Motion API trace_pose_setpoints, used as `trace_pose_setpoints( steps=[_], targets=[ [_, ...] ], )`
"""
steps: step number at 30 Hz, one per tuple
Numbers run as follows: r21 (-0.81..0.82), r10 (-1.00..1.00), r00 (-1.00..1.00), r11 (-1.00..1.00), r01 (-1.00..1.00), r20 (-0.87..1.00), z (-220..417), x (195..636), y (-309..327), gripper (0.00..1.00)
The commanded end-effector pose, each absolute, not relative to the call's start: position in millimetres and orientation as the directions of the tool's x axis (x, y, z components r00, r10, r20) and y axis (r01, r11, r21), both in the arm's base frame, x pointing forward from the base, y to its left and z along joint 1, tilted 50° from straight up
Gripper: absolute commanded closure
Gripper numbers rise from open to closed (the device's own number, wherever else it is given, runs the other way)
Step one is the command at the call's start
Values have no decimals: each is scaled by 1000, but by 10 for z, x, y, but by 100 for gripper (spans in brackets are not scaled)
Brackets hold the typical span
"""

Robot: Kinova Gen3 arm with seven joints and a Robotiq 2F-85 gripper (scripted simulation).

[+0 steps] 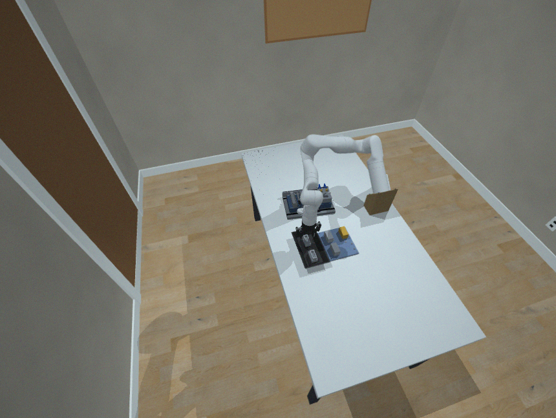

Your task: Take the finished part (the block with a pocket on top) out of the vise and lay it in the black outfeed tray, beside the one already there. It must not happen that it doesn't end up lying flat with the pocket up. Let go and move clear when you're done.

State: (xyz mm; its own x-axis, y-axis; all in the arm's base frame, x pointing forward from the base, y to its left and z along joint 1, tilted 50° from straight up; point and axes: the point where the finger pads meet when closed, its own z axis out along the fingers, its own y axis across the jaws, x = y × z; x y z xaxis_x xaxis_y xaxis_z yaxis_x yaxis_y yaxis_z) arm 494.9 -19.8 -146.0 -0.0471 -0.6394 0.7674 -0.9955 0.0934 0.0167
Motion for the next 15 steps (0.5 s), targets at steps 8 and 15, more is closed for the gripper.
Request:
trace_pose_setpoints(
  steps=[8, 15],
  targets=[
    [8, -642, -49, 86, -996, 765, -1166, 5017, 159, 33],
    [8, -642, -49, 86, -996, 765, -901, 5047, 473, 33]
  ],
)
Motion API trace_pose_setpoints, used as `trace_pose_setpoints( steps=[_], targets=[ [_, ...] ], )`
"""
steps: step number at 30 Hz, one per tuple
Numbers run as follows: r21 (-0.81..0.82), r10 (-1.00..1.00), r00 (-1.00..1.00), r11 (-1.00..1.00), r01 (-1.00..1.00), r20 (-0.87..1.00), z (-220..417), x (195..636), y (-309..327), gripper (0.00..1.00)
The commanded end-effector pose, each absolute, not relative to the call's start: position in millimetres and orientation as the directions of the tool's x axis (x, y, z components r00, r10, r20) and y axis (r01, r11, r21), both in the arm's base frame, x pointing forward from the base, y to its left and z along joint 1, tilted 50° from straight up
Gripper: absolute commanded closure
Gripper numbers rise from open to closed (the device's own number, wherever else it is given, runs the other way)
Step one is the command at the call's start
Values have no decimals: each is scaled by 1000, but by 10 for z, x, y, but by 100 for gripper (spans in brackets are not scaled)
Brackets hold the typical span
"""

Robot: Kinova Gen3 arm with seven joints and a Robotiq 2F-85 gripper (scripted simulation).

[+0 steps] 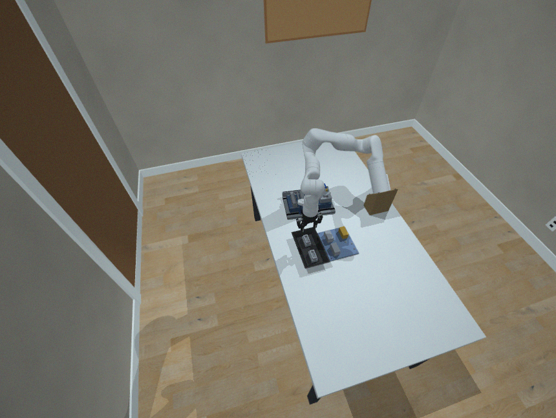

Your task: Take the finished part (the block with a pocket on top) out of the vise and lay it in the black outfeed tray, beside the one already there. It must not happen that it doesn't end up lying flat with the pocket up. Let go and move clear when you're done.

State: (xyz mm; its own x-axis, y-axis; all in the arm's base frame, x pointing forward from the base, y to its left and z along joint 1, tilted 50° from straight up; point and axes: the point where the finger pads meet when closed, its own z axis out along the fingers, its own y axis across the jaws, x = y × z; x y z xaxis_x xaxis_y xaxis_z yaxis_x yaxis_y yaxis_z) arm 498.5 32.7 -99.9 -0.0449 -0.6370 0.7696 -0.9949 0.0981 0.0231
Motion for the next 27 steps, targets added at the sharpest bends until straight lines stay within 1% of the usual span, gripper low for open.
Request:
trace_pose_setpoints(
  steps=[1, 12, 21, 22, 27],
  targets=[
    [8, -642, -49, 86, -996, 765, -867, 5050, 512, 33],
    [8, -642, -49, 86, -996, 765, -671, 5072, 745, 33],
    [8, -642, -49, 86, -996, 765, -645, 5075, 775, 33],
    [8, -642, -49, 86, -996, 765, -645, 5075, 775, 100],
    [8, -642, -49, 86, -996, 765, -645, 5075, 775, 100]
  ],
)
